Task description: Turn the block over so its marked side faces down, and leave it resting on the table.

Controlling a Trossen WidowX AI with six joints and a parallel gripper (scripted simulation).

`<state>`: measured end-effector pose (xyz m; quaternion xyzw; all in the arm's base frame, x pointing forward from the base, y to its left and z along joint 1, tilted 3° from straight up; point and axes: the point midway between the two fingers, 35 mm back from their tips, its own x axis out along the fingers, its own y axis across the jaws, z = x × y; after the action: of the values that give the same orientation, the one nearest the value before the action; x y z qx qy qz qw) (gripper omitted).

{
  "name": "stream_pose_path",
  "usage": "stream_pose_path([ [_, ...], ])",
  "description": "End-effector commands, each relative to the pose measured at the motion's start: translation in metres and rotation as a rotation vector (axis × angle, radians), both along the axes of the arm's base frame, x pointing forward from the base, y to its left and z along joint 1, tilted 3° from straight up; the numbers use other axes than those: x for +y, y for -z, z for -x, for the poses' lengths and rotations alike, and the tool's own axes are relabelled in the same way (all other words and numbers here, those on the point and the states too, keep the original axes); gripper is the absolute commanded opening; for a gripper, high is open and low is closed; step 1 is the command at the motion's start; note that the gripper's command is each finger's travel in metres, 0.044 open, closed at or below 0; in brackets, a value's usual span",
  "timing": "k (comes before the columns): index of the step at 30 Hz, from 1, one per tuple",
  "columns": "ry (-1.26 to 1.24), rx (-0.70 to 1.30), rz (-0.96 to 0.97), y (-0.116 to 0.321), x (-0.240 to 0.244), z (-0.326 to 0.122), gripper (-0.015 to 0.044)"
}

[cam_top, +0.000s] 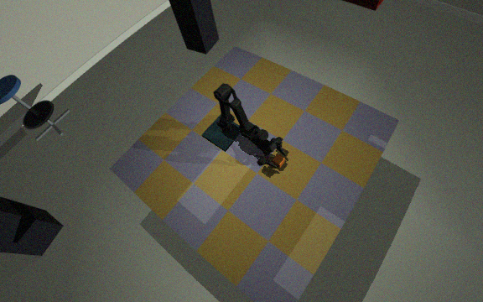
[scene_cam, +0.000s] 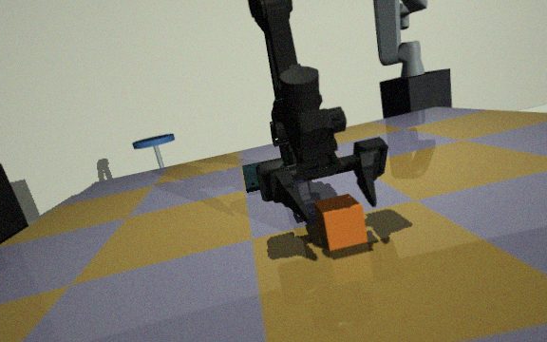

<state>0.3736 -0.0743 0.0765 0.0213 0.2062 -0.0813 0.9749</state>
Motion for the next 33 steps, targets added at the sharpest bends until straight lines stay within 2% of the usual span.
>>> stream_pose_path([
  [1, -0.003, -0.003, -0.005, -0.0004, 0.0006, -0.0003, 0.0440],
  [28, -0.003, -0.003, -0.005, -0.0004, 0.0006, -0.0003, 0.0440],
  [33, -0.003, 0.135, -0.028, -0.0096, -0.0016, -0.0077, 0.0440],
])
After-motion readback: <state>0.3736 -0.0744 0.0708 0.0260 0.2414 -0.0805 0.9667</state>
